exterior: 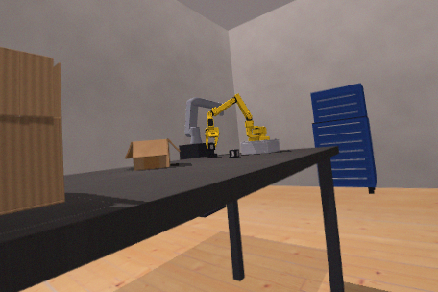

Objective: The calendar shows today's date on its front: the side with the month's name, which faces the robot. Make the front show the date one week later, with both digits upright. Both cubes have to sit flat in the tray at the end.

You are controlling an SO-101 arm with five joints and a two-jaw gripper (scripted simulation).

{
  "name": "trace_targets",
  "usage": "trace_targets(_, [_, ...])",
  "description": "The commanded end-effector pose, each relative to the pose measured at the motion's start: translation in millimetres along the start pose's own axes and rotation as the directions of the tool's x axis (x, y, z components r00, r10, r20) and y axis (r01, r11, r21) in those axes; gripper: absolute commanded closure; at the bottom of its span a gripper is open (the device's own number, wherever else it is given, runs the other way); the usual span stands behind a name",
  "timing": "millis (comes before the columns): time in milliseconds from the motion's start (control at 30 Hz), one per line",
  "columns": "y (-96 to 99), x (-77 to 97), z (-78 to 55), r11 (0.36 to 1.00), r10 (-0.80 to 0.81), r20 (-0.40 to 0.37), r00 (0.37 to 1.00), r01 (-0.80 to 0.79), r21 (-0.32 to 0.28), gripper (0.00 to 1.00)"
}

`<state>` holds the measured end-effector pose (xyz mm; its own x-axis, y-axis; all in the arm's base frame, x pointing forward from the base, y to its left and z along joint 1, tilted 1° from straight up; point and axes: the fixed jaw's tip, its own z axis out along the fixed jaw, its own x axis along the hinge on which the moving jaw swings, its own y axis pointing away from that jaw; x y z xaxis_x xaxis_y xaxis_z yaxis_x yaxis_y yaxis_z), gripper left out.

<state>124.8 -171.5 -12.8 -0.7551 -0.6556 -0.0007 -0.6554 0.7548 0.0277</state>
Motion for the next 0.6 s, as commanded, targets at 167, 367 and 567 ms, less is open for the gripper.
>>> trace_targets(167, [4.4, 1.1, 6.8, 1.0, -0.004, 0.003, 1.0, 0.004, -0.013, 1.0])
trace_targets(367, [4.4, 1.1, 7.6, 1.0, -0.004, 0.003, 1.0, 0.004, -0.013, 1.0])
trace_targets(567, [4.8, 1.0, 11.5, 1.0, -0.004, 0.003, 1.0, 0.004, -0.013, 1.0])
